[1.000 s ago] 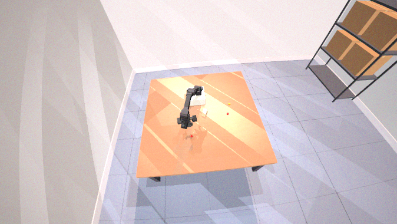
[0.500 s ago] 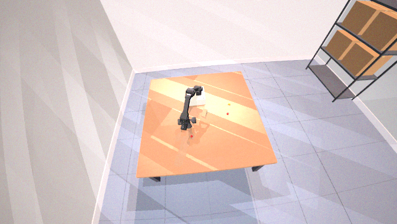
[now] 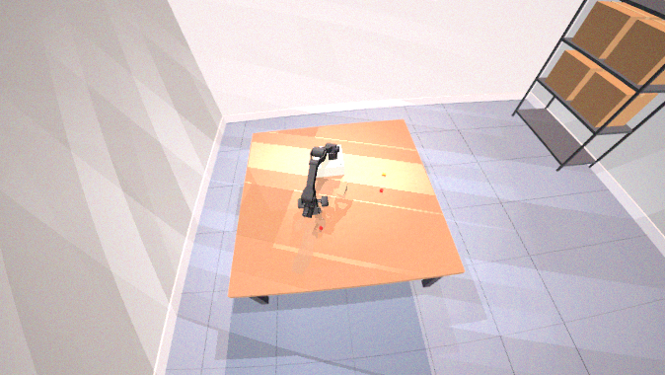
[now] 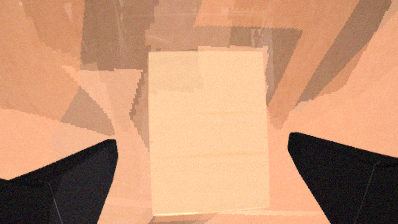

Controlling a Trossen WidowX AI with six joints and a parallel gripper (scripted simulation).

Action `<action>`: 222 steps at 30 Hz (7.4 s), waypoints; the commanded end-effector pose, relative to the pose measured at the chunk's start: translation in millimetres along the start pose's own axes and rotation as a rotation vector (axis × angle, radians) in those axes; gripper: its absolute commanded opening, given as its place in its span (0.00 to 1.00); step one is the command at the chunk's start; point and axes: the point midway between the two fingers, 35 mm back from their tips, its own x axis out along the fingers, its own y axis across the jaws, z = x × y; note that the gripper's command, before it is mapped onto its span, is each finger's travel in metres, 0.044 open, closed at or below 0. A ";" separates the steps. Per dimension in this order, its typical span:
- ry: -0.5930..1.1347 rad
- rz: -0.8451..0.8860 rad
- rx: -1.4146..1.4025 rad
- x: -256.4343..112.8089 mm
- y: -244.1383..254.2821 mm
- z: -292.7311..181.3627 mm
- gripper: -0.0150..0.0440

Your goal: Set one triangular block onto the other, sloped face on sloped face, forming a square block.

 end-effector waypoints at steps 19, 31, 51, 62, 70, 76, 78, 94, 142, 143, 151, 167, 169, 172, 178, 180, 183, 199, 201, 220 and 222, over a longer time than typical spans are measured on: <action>0.002 0.001 0.000 0.6 0.1 -0.5 0.53; 0.001 0.001 0.000 -27.8 -0.9 -9.3 0.25; 0.002 0.001 0.000 -92.0 -0.3 -38.4 0.25; 0.003 0.018 -0.185 -87.8 -0.2 -38.4 0.25; -0.011 0.038 -0.453 -87.4 -0.7 -38.9 0.25; -0.025 0.050 -0.655 -87.2 -1.1 -39.2 0.25; -0.030 0.054 -0.722 -87.1 -1.3 -39.3 0.25; -0.084 0.072 -1.257 -86.7 -2.4 -40.1 0.25; -0.274 -0.003 -2.516 -92.6 10.9 -43.2 0.25; -0.275 -0.003 -2.519 -94.3 15.5 -43.8 0.25; -0.281 -0.004 -2.546 -106.0 52.0 -50.6 0.25; -0.293 0.003 -2.602 -122.4 123.4 -76.2 0.25; -0.294 0.006 -2.609 -123.7 131.9 -80.6 0.25; -0.296 0.009 -2.620 -125.4 144.4 -87.5 0.25; -0.298 0.013 -2.628 -126.5 154.4 -93.5 0.25; -0.298 0.013 -2.628 -123.9 155.0 -92.9 0.25; -0.298 0.013 -2.628 -112.4 157.6 -90.9 0.25; -0.299 0.017 -2.629 -51.2 169.2 -93.2 0.25; -0.299 0.017 -2.629 -47.4 171.1 -92.2 0.25; -0.309 0.016 -2.627 -18.0 176.1 -91.0 0.25; -0.309 0.016 -2.627 -18.0 176.1 -91.0 0.25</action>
